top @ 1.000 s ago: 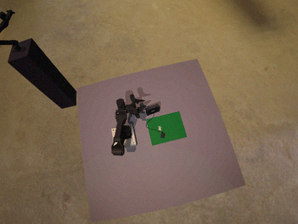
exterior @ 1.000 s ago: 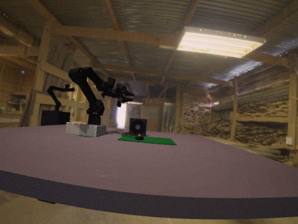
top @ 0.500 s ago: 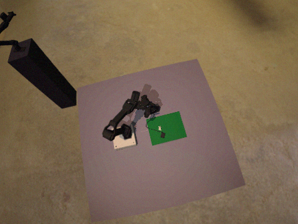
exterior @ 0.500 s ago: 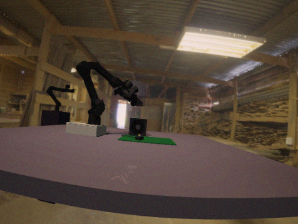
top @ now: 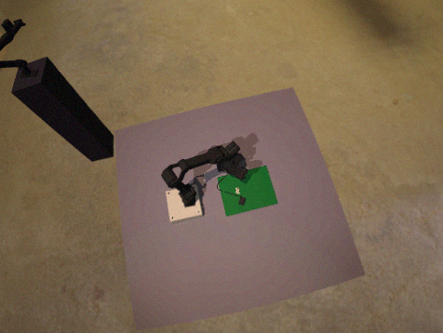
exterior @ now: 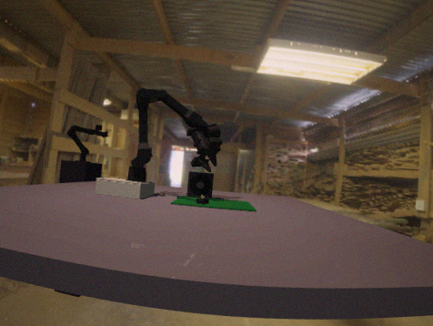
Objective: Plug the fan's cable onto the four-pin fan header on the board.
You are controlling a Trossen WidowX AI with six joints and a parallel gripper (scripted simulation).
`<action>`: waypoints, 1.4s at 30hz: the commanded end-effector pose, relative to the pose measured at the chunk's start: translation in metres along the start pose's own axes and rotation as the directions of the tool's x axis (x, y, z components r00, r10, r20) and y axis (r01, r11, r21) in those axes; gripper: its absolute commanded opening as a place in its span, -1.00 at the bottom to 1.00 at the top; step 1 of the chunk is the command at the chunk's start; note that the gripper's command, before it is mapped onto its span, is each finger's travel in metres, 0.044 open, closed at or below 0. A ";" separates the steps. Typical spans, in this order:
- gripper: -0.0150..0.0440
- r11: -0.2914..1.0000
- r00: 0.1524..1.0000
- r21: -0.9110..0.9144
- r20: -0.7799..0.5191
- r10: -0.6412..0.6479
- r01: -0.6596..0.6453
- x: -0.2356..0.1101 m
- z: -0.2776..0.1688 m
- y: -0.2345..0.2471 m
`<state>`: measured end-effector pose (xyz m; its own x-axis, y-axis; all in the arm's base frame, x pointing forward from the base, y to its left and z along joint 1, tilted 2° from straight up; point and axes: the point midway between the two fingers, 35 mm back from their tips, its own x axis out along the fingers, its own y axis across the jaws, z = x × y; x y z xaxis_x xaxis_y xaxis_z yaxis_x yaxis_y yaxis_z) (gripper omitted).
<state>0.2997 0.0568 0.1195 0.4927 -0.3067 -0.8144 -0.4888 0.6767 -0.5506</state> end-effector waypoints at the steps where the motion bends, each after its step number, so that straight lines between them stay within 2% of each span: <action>1: 0.22 0.904 0.927 -0.264 -0.261 0.269 -0.336 0.052 -0.038 -0.024; 7: 0.22 0.755 0.818 -0.335 -0.351 0.455 -0.564 0.076 -0.069 -0.033; 18: 0.22 0.751 0.815 -0.337 -0.352 0.459 -0.568 0.077 -0.070 -0.033; 24: 0.22 0.751 0.815 -0.336 -0.352 0.459 -0.569 0.103 -0.074 -0.015; 42: 0.22 0.751 0.815 -0.336 -0.352 0.460 -0.569 0.121 -0.077 -0.003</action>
<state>0.3070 -0.0349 0.0155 -0.0729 -0.1807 -0.9808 -0.8887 0.4581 -0.0183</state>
